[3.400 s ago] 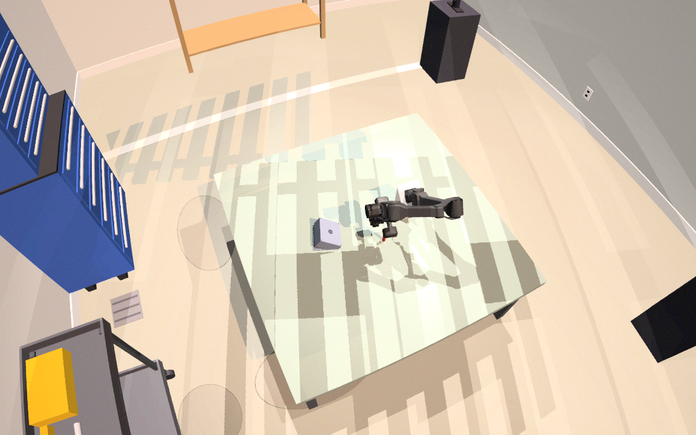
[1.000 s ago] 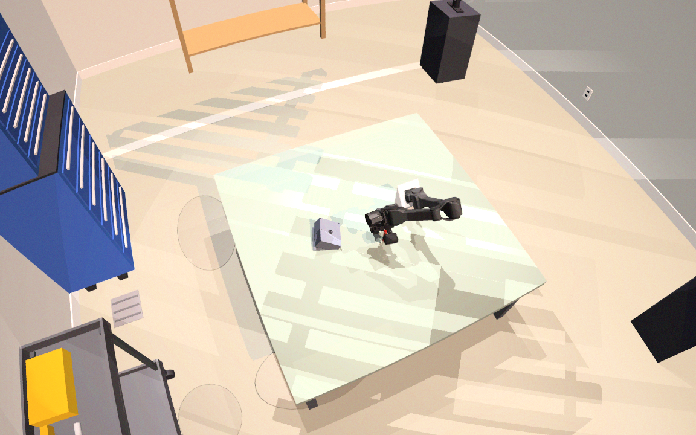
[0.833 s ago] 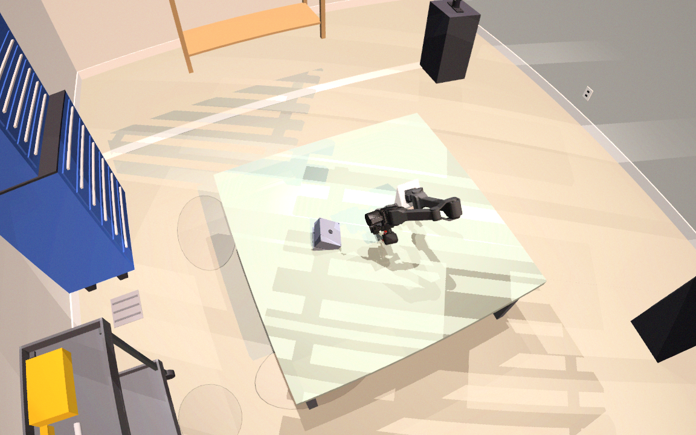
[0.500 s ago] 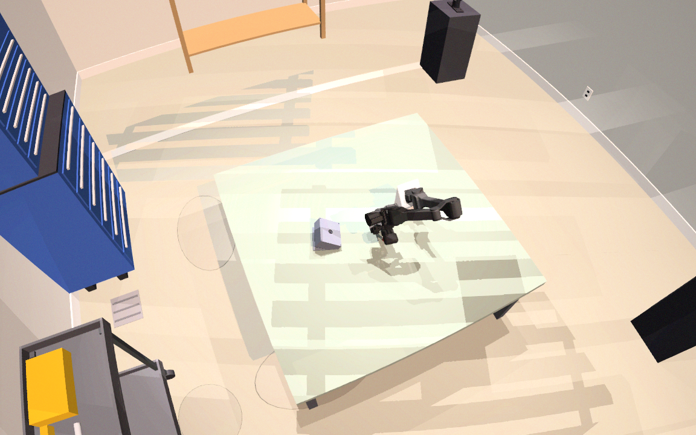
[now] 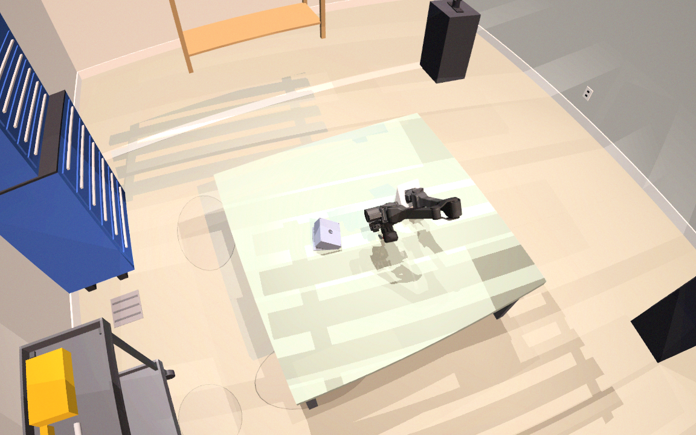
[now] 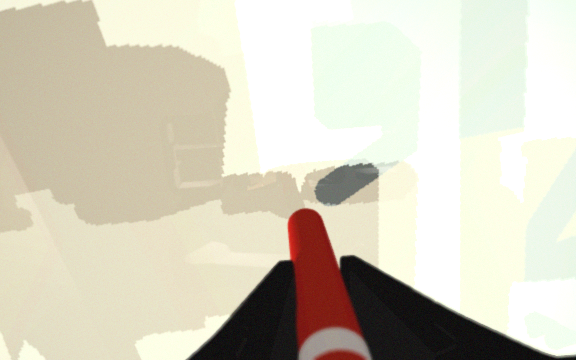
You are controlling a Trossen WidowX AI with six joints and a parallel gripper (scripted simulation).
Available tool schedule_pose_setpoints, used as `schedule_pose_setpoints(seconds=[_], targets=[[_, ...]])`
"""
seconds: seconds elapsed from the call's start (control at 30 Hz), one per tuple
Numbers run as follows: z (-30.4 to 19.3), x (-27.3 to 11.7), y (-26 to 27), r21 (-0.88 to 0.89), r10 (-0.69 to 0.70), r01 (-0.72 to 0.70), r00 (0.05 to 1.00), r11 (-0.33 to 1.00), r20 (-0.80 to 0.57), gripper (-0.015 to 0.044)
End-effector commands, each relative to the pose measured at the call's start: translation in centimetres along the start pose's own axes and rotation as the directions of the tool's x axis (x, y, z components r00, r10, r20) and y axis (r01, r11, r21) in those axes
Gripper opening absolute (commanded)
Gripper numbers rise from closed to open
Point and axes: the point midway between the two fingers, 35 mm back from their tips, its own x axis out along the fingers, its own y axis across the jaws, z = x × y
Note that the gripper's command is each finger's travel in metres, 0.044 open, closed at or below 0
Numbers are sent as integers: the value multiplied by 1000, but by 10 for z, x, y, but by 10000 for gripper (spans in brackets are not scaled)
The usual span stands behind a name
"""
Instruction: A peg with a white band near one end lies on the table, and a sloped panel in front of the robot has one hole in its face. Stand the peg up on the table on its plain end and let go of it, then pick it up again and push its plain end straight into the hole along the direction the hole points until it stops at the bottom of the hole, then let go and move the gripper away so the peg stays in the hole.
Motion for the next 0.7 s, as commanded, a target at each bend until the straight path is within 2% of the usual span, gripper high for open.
schedule_pose_setpoints(seconds=[0.0,0.53,0.67], targets=[[3,-12,-1,-4,-7,7,1000,1000,6,0],[4,-60,-3,0,4,-4,1000,1000,0,0],[6,-62,-4,1,3,-3,1000,1000,5,0]])
